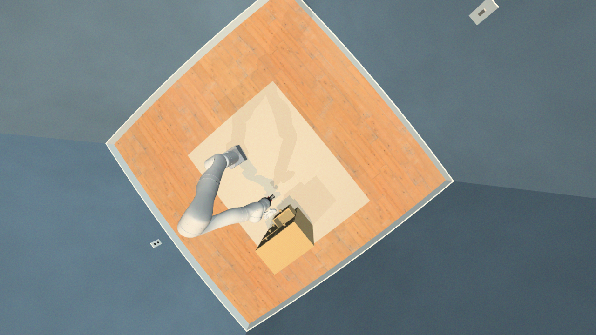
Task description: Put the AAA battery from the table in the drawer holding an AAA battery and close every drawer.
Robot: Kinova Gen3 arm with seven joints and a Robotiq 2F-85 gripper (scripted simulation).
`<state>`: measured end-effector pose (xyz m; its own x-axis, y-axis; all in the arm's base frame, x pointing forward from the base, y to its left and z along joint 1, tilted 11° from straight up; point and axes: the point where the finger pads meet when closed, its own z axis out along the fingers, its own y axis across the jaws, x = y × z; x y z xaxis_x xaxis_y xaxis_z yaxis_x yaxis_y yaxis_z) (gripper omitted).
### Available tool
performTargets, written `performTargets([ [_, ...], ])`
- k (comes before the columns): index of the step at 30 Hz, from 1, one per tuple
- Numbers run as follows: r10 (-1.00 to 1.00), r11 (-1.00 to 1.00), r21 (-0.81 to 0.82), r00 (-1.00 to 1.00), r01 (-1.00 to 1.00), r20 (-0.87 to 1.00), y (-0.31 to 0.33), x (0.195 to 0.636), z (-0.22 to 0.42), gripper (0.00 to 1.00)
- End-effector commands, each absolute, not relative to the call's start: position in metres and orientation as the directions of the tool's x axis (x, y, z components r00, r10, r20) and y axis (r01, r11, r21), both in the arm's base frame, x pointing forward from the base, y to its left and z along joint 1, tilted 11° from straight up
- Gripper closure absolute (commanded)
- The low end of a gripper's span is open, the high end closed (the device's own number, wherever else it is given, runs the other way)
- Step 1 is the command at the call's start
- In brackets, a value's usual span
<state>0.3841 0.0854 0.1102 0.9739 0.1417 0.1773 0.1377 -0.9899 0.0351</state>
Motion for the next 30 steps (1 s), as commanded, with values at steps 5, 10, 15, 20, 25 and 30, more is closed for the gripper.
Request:
performTargets([
  [5, 0.124, -0.992, 0.028, 0.975, 0.121, 0.187, 0.085, 0.386, 0.118, 0.95],
  [10, 0.124, -0.992, 0.028, 0.975, 0.121, 0.187, 0.085, 0.385, 0.125, 0.95],
  [15, 0.124, -0.992, 0.029, 0.975, 0.120, 0.187, 0.085, 0.381, 0.143, 0.95],
  [20, 0.123, -0.992, 0.030, 0.975, 0.120, 0.187, 0.085, 0.377, 0.167, 0.95],
  [25, 0.123, -0.992, 0.030, 0.975, 0.119, 0.187, 0.085, 0.373, 0.188, 0.95],
  [30, 0.123, -0.992, 0.031, 0.975, 0.119, 0.187, 0.085, 0.369, 0.208, 0.95],
])
